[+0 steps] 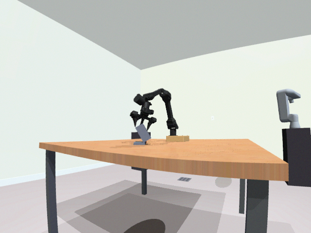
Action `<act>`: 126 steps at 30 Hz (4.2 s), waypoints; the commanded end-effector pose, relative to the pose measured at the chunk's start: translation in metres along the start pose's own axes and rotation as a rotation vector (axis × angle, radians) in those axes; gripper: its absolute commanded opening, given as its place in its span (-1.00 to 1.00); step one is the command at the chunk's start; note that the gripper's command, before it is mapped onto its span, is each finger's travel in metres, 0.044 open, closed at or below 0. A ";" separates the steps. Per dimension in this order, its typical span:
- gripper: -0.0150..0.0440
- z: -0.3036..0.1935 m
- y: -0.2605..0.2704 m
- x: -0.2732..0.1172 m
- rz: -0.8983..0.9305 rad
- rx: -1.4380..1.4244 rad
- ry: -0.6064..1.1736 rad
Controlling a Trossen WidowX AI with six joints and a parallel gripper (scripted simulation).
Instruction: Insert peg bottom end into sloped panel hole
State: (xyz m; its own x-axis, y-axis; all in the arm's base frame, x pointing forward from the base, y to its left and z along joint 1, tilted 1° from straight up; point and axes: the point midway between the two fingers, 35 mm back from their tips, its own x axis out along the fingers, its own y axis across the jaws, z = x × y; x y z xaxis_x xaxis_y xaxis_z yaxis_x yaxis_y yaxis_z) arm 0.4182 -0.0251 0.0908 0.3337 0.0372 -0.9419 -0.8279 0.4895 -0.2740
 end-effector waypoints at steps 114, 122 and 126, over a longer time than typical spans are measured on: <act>-0.49 -0.111 0.065 -0.059 0.271 -0.060 0.201; -0.49 -0.106 0.067 -0.057 0.275 -0.095 0.231; -0.49 -0.103 0.068 -0.056 0.277 -0.115 0.248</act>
State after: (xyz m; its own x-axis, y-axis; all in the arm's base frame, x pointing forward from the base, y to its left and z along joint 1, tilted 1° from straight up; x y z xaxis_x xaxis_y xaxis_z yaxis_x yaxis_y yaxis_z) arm 0.2967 -0.0855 0.1058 -0.0066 -0.0494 -0.9988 -0.9173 0.3981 -0.0136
